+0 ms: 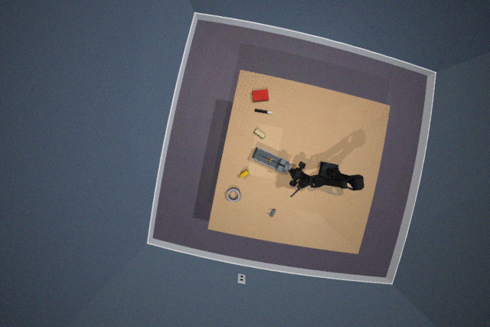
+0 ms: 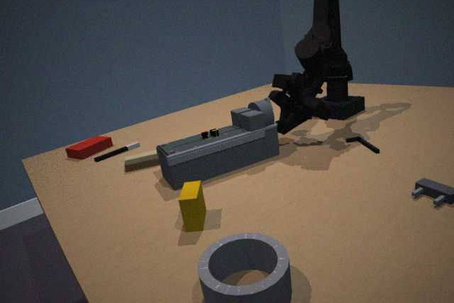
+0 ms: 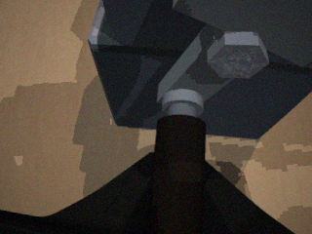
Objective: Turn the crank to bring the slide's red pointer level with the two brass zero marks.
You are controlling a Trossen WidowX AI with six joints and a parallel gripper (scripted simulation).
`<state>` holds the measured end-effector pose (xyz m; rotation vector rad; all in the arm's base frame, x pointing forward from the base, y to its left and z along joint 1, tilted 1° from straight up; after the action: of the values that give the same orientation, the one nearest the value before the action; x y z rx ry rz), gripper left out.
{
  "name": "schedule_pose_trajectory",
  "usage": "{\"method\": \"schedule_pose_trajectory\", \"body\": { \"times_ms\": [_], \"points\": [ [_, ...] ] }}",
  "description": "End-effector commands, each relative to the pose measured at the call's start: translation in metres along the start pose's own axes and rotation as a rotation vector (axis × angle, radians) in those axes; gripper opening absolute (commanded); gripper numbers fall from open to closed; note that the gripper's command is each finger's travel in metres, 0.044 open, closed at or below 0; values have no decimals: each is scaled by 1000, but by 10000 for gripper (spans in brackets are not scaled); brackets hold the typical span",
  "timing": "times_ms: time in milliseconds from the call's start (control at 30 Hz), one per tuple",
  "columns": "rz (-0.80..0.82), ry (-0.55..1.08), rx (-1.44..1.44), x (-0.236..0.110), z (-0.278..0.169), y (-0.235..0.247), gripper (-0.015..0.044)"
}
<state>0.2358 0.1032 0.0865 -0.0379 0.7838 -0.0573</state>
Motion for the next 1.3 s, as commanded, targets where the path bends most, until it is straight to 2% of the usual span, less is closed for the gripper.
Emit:
{"method": "schedule_pose_trajectory", "body": {
  "times_ms": [0, 1267],
  "points": [
    [20, -6, -4, -3, 2, 7, 0],
    [21, -6, -3, -16, 16, 17, 0]
  ]
}}
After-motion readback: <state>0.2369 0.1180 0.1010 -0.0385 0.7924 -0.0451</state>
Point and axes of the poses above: the point midway between the two fingers, 35 mm back from their tips, its own x axis out along the fingers, its own y axis across the jaws, z = x × y, the point moved 9 cm from there along -x, back along the fingers, and after that the axes turned 4 degrees about -x, right-handed, at the moved point
